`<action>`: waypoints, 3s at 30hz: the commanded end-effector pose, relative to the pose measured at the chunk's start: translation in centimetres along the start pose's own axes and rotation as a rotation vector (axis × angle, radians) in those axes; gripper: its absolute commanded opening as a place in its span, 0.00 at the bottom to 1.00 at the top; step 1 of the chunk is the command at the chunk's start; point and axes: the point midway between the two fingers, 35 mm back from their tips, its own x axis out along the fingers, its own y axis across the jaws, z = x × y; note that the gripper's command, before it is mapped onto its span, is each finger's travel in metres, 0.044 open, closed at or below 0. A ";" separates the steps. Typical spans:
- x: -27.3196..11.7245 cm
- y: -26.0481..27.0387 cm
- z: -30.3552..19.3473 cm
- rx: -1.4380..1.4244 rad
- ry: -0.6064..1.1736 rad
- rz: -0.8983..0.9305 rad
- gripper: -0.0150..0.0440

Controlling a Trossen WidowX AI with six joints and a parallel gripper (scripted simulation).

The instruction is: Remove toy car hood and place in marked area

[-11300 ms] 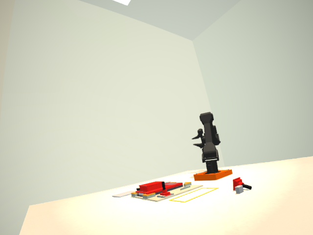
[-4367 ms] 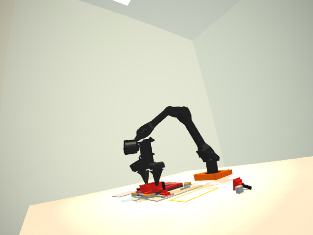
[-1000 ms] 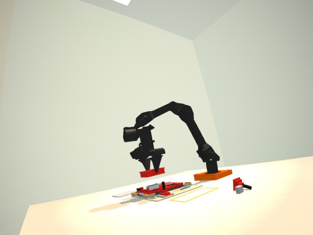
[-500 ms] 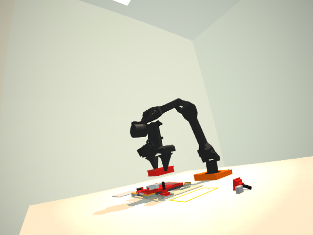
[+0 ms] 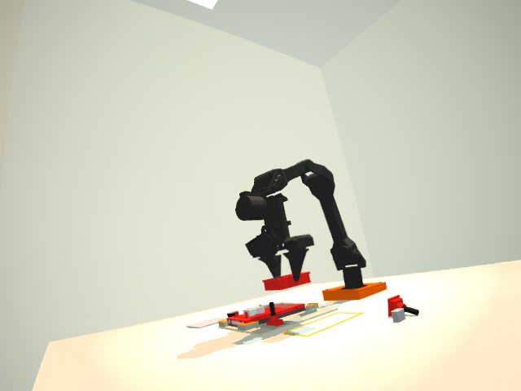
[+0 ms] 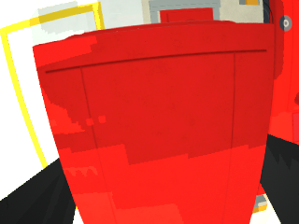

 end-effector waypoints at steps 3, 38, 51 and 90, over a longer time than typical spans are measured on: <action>-0.4 2.5 -1.1 0.001 -0.011 0.008 0.25; 0.7 6.8 -3.2 0.000 -0.011 0.014 0.25; 1.7 6.8 -3.2 0.000 -0.011 0.014 0.25; 4.4 6.8 -3.1 0.000 -0.011 0.014 0.25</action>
